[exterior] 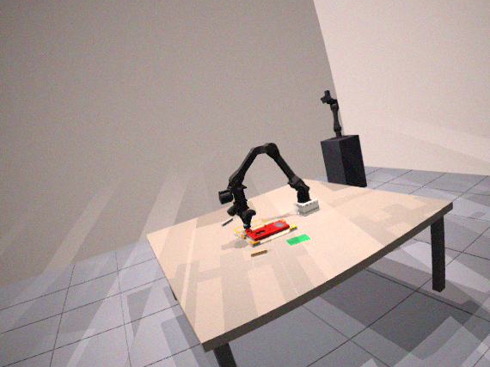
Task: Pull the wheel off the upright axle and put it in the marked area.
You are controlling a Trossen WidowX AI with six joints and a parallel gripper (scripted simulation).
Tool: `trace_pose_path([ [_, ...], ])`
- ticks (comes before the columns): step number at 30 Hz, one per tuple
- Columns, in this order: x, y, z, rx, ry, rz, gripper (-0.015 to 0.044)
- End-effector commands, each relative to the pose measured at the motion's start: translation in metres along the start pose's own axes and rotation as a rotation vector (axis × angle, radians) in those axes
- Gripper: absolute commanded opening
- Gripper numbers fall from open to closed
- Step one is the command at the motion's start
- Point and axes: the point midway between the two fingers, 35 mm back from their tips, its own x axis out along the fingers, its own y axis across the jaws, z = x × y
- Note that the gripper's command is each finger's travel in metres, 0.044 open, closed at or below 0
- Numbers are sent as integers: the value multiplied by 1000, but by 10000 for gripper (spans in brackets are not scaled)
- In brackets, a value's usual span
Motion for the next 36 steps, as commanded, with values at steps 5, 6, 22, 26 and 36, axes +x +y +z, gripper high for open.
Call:
trace_pose_path([
  [5, 0, 0, 0, 0, 2, 1, 102],
  [6, 0, 0, 0, 0, 2, 1, 76],
  [22, -5, 0, 0, -1, 0, 0, 0],
  [26, -7, 0, 0, -1, 0, 0, 0],
  [36, -10, 0, 0, -1, -1, -1, 0],
])
